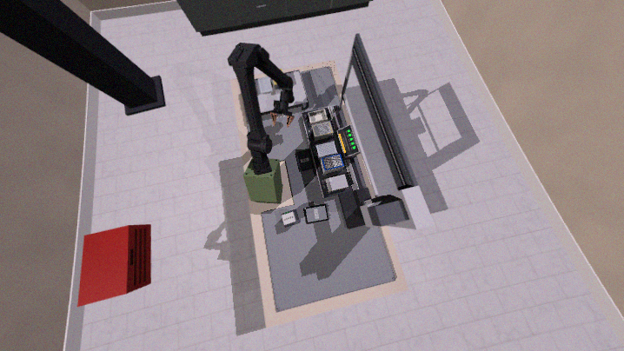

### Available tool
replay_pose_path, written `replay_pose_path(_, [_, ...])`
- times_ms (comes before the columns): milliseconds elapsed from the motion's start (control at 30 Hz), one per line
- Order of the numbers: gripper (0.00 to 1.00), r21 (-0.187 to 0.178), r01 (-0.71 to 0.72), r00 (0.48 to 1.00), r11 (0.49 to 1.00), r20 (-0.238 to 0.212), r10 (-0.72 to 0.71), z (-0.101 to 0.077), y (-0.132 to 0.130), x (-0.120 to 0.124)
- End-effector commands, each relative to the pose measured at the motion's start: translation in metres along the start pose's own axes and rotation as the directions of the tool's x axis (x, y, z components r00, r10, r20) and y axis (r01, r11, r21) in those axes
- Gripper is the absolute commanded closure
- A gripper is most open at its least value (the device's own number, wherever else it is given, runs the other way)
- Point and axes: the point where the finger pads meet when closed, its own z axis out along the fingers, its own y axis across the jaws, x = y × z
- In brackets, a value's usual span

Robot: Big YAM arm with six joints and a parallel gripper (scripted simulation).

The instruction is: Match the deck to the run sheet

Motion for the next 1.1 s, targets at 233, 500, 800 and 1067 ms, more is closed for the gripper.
replay_pose_path(233, [0.00,0.013,-0.201,0.966,0.979,0.167,0.196,-0.010,-0.002,0.055])
replay_pose_path(500, [0.00,-0.017,-0.296,0.929,0.955,0.228,0.292,-0.005,-0.001,0.085])
replay_pose_path(800, [0.00,-0.067,-0.410,0.857,0.910,0.312,0.409,0.004,0.000,0.129])
replay_pose_path(1067, [0.00,-0.119,-0.490,0.792,0.864,0.353,0.498,0.009,0.004,0.160])
